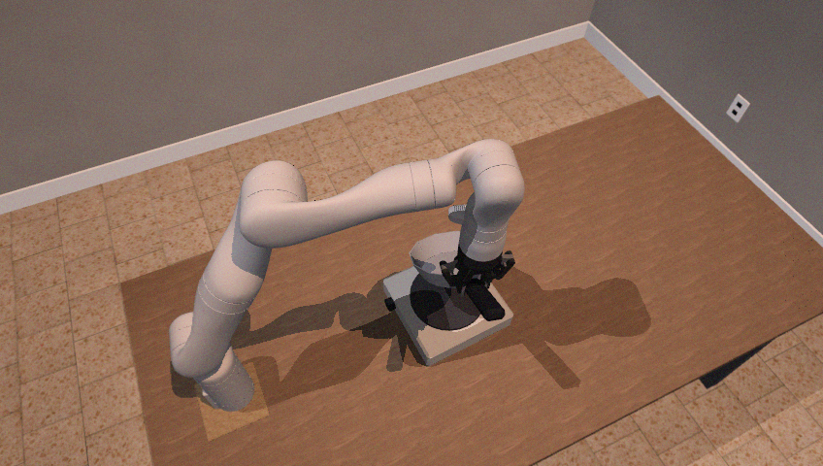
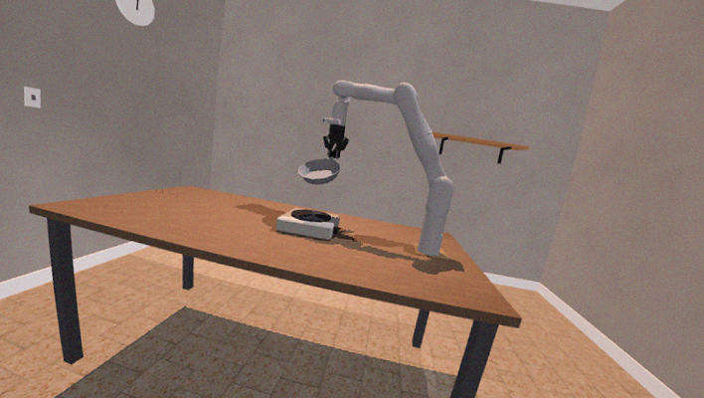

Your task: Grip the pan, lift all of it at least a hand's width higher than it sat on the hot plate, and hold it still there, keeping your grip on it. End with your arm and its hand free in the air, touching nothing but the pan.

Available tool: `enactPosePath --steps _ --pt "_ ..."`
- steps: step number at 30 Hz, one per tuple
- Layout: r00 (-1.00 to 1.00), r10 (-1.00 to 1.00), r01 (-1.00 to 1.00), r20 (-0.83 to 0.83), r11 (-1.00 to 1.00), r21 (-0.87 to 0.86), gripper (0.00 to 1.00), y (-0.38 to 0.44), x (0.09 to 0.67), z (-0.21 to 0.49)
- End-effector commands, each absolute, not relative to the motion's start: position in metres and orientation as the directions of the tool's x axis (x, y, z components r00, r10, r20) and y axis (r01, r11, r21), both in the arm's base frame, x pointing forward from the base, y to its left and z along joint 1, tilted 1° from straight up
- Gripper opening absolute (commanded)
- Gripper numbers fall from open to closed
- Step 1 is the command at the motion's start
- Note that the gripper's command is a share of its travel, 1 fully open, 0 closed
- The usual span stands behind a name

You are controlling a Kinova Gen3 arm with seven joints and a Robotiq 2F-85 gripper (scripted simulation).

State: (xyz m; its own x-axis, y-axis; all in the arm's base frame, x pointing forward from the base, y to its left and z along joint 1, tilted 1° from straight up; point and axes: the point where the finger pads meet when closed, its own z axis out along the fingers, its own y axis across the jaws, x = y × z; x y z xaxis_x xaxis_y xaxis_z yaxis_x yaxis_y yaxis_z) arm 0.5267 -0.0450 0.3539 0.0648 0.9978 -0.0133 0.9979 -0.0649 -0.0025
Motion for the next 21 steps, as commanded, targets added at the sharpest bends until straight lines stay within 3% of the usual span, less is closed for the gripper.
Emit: enactPosePath --steps 1,21 --pt "0.065 0.998 0.998 -0.013 -0.065 0.002 0.0 -0.045 0.527 0.358" --pt "0.065 0.998 0.998 -0.013 -0.065 0.002 0.0 -0.045 0.527 0.371"
